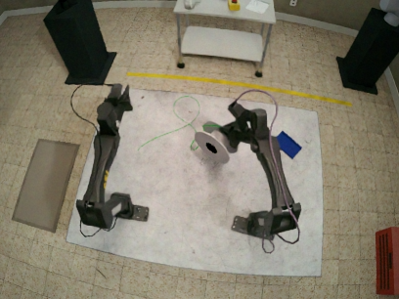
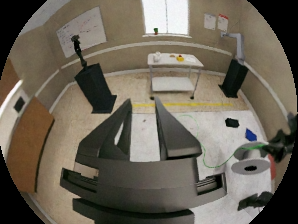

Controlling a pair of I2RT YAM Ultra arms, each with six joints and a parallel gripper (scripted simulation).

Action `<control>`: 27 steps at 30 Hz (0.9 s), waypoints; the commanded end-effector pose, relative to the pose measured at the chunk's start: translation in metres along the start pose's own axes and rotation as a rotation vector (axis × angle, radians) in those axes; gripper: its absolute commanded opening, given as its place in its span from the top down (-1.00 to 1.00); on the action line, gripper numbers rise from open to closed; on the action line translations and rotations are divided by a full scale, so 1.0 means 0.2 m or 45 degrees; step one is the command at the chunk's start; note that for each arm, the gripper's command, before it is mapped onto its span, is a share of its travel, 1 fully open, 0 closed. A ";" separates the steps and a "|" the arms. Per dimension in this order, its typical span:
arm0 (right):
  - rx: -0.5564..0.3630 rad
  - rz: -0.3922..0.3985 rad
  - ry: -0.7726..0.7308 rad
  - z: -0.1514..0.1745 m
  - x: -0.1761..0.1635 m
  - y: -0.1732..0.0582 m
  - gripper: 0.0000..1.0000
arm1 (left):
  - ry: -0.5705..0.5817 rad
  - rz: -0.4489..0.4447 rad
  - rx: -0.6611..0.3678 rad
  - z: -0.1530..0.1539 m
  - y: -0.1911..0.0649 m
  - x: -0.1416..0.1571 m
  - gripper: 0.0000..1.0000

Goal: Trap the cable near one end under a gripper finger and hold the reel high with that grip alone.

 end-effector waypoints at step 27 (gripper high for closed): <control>-0.052 0.209 0.095 -0.41 0.06 -0.12 1.00 | 0.011 -0.021 -0.051 -0.04 -0.05 0.02 0.40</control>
Point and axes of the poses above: on each arm, the point where the finger pads meet when closed, its own y axis out along the fingers, its own x axis across the jaws, z = x × y, the point moved 8 cm from there along -y, back along the fingers
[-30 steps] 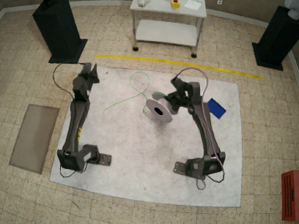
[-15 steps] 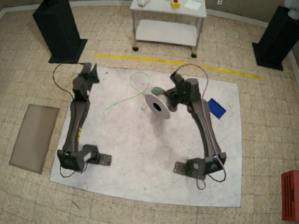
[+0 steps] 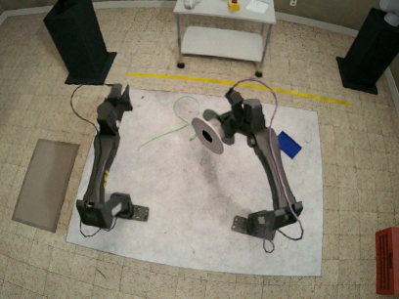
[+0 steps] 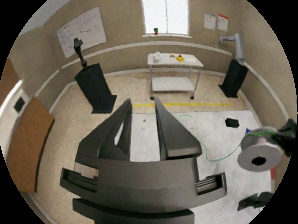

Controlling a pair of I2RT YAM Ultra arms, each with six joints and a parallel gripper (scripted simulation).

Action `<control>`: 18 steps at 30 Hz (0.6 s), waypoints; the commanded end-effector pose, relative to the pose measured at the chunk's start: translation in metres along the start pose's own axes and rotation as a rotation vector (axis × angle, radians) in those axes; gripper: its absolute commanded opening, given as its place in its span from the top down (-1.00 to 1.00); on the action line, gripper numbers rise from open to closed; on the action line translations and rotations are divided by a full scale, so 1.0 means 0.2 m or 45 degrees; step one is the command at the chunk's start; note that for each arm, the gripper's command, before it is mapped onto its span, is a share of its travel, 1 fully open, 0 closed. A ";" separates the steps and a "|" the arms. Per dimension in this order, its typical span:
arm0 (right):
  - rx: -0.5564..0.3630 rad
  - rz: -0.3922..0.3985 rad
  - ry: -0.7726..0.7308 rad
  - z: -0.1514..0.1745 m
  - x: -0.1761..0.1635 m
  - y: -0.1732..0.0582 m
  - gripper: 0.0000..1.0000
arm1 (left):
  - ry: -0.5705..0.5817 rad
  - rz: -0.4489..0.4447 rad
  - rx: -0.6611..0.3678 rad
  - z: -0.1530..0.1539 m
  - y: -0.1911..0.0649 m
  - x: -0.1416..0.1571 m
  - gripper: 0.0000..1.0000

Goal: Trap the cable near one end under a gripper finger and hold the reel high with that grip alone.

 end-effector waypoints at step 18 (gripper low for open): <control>-0.052 0.164 0.077 -0.30 0.05 -0.10 1.00 | 0.011 -0.021 -0.051 -0.04 -0.05 0.02 0.40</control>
Point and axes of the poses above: on each arm, the point where the finger pads meet when closed, its own y axis out along the fingers, its own x axis across the jaws, z = x × y, the point moved 8 cm from there along -y, back along the fingers
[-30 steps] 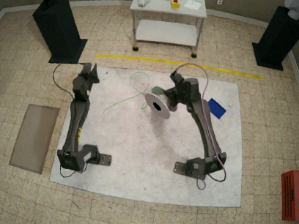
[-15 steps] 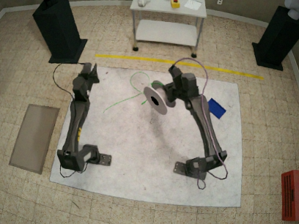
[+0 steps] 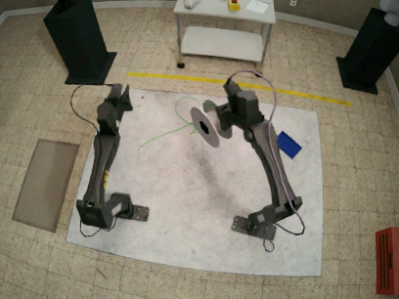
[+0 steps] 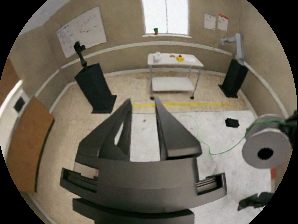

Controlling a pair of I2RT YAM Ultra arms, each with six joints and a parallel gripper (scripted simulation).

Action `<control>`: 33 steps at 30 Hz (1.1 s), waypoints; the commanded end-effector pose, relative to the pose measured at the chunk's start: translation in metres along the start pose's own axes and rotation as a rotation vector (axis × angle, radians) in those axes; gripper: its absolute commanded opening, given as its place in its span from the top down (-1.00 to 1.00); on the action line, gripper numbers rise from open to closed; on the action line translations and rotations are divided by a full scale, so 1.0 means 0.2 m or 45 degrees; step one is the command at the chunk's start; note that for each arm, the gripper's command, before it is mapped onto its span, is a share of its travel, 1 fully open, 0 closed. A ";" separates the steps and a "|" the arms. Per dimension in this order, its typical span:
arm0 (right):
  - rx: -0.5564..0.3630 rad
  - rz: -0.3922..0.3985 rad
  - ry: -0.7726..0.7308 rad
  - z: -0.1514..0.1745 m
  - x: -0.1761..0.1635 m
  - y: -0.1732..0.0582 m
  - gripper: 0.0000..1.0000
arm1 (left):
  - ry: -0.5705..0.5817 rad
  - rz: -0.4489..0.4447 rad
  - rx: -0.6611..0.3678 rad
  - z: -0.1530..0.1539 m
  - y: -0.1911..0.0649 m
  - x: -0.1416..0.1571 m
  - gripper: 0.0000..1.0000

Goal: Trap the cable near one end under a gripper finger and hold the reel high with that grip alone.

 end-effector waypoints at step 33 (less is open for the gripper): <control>-0.069 0.175 0.089 -0.31 0.06 -0.12 1.00 | 0.011 -0.021 -0.051 -0.04 -0.05 0.02 0.40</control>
Point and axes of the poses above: on each arm, the point where the finger pads meet when closed, its own y axis out along the fingers, its own x axis across the jaws, z = x × y, the point moved 8 cm from there along -y, back along the fingers
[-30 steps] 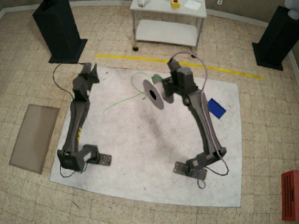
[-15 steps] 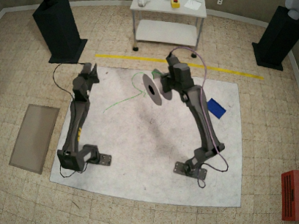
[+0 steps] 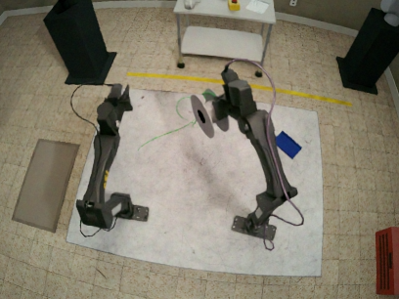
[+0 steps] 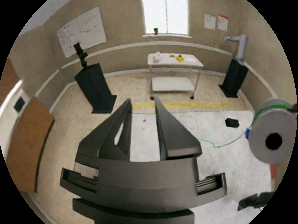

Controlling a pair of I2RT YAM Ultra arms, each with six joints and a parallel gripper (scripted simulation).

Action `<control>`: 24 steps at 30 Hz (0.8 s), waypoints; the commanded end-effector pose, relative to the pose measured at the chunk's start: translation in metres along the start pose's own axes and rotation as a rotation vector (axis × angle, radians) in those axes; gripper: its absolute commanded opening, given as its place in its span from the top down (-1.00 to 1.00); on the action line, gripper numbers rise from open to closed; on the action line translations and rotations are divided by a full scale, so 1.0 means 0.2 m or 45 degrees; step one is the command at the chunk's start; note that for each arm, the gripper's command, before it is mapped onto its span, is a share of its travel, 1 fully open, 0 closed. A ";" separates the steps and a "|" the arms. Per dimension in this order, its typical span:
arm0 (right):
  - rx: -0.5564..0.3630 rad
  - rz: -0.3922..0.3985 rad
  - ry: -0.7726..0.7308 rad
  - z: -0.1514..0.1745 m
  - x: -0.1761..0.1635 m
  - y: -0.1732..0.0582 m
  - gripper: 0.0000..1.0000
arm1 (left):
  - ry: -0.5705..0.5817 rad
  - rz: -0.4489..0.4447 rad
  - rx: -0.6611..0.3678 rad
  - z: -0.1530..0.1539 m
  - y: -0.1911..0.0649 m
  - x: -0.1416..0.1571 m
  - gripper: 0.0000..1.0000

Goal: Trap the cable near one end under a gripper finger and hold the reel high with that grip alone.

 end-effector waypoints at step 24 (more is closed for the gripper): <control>-0.111 0.029 0.009 -0.11 0.03 -0.09 1.00 | 0.011 -0.021 -0.051 -0.04 -0.05 0.02 0.40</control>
Point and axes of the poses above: on each arm, the point where the finger pads meet when closed, its own y axis out along the fingers, its own x axis across the jaws, z = x × y, the point moved 8 cm from there along -y, back along the fingers
